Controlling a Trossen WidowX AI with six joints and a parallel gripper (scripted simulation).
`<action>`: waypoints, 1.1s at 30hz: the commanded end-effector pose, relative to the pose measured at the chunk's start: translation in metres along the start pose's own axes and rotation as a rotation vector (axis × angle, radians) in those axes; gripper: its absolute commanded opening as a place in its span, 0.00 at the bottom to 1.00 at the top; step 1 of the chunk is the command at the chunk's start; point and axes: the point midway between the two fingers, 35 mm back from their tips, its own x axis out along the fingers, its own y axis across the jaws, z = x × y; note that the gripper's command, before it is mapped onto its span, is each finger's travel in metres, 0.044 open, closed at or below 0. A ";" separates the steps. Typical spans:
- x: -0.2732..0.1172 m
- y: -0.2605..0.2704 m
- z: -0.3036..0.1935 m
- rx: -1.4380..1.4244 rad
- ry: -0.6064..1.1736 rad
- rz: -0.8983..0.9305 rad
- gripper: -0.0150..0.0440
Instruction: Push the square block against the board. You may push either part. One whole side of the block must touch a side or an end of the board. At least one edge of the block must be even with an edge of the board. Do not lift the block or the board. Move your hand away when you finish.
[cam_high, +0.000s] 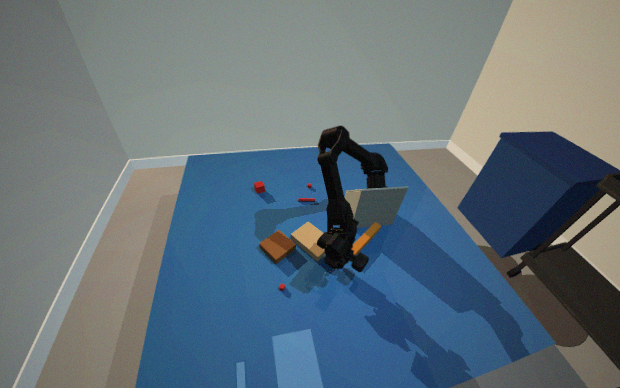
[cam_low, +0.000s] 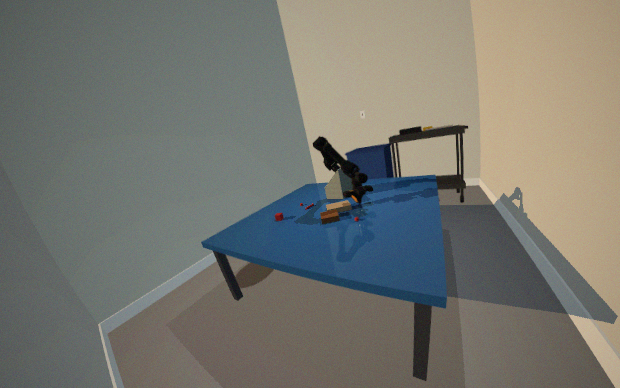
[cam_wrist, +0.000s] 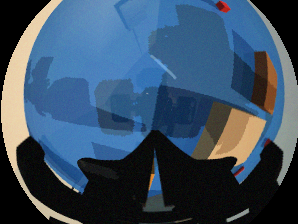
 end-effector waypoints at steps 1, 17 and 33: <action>0.001 0.000 0.008 -0.004 -0.001 -0.001 0.25; -0.055 0.001 0.012 -0.004 -0.003 0.001 0.25; -0.058 -0.038 0.020 0.250 -0.016 0.053 0.25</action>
